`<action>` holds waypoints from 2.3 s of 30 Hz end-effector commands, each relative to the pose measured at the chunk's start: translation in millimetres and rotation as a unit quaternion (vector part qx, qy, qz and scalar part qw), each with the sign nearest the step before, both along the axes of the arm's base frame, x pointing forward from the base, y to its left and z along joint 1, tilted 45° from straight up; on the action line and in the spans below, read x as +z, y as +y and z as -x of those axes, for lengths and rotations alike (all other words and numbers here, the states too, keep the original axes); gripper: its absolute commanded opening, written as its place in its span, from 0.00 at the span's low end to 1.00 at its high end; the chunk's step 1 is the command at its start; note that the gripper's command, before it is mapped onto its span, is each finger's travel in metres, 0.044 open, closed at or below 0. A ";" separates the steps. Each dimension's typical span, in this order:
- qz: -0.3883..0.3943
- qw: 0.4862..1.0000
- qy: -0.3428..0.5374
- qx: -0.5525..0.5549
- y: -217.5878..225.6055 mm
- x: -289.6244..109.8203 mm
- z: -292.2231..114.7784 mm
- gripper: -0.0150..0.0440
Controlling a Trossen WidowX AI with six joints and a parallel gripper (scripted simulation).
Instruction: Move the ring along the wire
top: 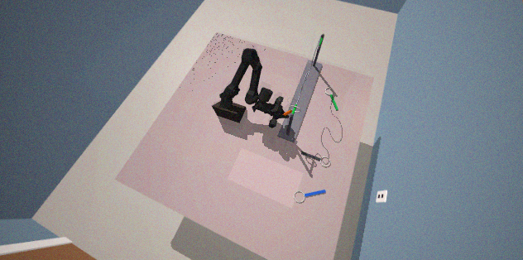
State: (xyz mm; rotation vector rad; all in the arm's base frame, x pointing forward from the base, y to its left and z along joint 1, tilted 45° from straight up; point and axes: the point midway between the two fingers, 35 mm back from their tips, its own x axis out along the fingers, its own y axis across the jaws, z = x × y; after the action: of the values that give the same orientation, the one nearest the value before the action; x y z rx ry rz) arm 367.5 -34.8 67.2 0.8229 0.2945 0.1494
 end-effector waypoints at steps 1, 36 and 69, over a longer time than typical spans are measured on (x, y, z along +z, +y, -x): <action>-0.002 1.000 0.001 -0.002 -0.2 -0.4 0.3 0.00; -0.001 1.000 0.002 -0.002 -12.6 9.1 47.6 0.53; -0.003 1.000 0.000 -0.004 -18.7 14.8 92.8 1.00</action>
State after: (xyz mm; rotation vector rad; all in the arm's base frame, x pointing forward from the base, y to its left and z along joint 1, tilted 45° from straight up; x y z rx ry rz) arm 277.9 -54.5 82.7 0.8303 0.2877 0.1395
